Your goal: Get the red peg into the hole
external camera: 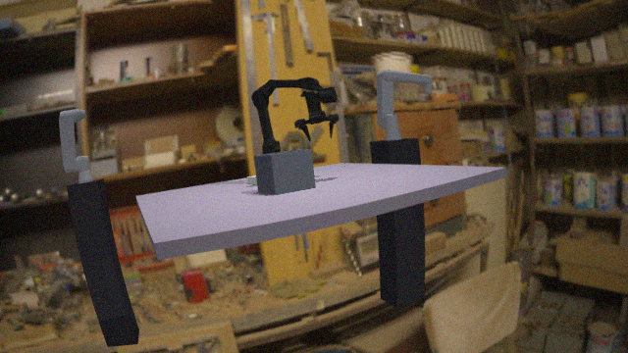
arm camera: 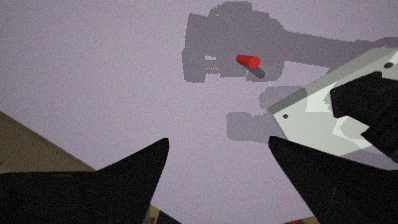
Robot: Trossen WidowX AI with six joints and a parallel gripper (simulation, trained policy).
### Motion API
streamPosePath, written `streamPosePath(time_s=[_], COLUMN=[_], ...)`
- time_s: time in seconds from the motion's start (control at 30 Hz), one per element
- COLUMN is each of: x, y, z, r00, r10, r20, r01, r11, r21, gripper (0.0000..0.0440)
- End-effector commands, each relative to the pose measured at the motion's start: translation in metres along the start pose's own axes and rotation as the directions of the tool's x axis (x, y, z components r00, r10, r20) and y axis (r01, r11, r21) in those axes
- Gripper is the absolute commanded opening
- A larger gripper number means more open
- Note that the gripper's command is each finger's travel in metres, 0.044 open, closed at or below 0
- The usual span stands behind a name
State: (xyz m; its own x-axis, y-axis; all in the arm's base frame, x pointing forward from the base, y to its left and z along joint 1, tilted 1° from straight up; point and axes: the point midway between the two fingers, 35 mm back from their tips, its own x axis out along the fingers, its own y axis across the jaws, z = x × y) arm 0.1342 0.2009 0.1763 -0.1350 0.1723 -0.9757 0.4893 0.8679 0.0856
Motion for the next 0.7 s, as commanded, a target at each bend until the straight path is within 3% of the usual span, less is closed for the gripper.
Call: streamPosePath(time_s=[0.0,0.3,0.67], x=[0.007,0.033,0.066], y=[-0.008,-0.029,-0.049], z=[0.012,0.035,0.05], r00=[1.0,0.998,0.995], r10=[-0.013,-0.05,-0.091], r20=[0.018,0.041,0.044], r01=[0.011,0.033,0.058], r11=[0.994,0.94,0.87], r21=[0.111,0.34,0.49], gripper=[0.044,0.044,0.044])
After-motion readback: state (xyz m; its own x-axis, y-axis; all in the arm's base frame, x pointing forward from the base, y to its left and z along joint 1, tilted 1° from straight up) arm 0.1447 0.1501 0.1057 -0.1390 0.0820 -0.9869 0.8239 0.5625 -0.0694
